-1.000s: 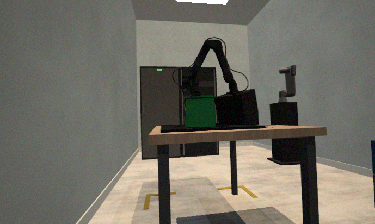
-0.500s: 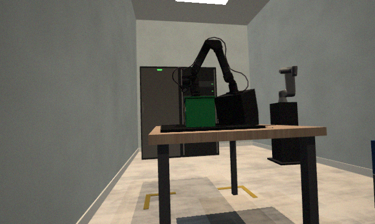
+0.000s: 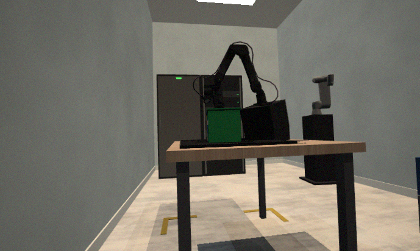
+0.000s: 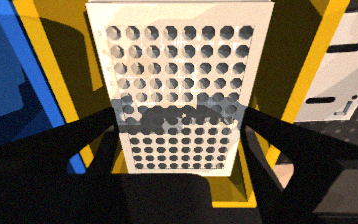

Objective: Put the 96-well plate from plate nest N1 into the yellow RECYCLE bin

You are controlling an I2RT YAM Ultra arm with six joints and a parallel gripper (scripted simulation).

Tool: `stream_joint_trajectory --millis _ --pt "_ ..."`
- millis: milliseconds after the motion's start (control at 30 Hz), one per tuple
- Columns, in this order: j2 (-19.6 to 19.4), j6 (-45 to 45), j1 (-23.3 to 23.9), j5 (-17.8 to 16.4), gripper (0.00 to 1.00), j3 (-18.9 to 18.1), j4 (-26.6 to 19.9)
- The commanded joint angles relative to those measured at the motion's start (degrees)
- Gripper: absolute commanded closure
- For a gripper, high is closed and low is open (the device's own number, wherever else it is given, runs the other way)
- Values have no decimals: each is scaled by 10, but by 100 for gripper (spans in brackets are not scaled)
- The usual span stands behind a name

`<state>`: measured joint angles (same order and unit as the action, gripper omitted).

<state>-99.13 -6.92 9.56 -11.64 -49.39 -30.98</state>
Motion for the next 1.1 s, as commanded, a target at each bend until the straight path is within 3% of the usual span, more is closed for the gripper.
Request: stream_joint_trajectory --millis 0,400,433,1067 --pt "-2 -3 7 2 100 -21 -5" --pt "-2 -3 7 2 100 -21 -5" --pt "-2 -3 7 2 1 -21 -5" --pt "-2 -3 7 2 1 -21 -5"
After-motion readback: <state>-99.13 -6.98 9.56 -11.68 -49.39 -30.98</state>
